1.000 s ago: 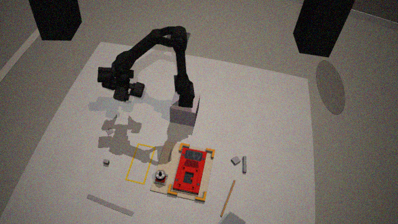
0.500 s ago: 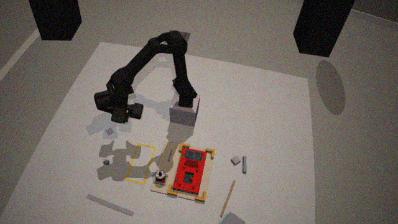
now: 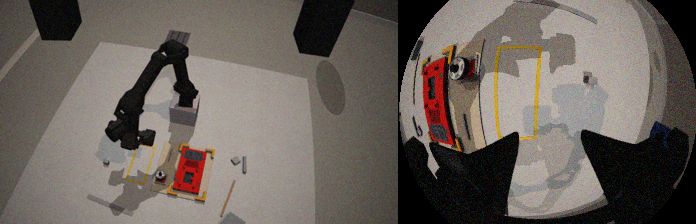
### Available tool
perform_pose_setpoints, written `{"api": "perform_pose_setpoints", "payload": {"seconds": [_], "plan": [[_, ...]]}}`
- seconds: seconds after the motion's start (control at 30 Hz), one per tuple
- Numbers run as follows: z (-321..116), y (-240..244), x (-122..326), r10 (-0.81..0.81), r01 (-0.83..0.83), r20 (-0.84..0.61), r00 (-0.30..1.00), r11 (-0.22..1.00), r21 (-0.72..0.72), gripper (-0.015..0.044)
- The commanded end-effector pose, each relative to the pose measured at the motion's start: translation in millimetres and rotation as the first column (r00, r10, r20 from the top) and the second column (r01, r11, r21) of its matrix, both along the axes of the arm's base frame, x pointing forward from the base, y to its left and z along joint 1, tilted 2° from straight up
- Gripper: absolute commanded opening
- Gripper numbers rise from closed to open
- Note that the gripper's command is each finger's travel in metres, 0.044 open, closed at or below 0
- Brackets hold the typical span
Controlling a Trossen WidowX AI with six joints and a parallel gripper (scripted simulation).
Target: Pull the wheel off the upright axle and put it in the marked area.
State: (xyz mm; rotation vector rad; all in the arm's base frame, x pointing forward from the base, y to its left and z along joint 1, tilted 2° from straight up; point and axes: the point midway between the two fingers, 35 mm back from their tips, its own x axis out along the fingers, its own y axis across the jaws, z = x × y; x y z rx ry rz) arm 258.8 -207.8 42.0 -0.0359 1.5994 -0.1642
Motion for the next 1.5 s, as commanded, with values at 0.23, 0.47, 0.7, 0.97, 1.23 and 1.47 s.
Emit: {"api": "perform_pose_setpoints", "payload": {"seconds": [0.23,0.47,0.7,0.97,1.23,1.47], "plan": [[0,96,76,-0.046,0.040,0.052,0.998,0.993,0.113,0.0300],[1,134,94,-0.063,0.054,0.056,0.996,0.987,0.151,0.0300],[1,127,93,-0.063,0.054,0.056,0.996,0.987,0.151,0.0300],[-32,128,96,-0.063,0.054,0.056,0.996,0.987,0.151,0.0300],[-74,129,94,-0.063,0.054,0.056,0.996,0.987,0.151,0.0300],[-70,128,94,-0.059,0.050,0.058,0.997,0.988,0.147,0.0221]]}}
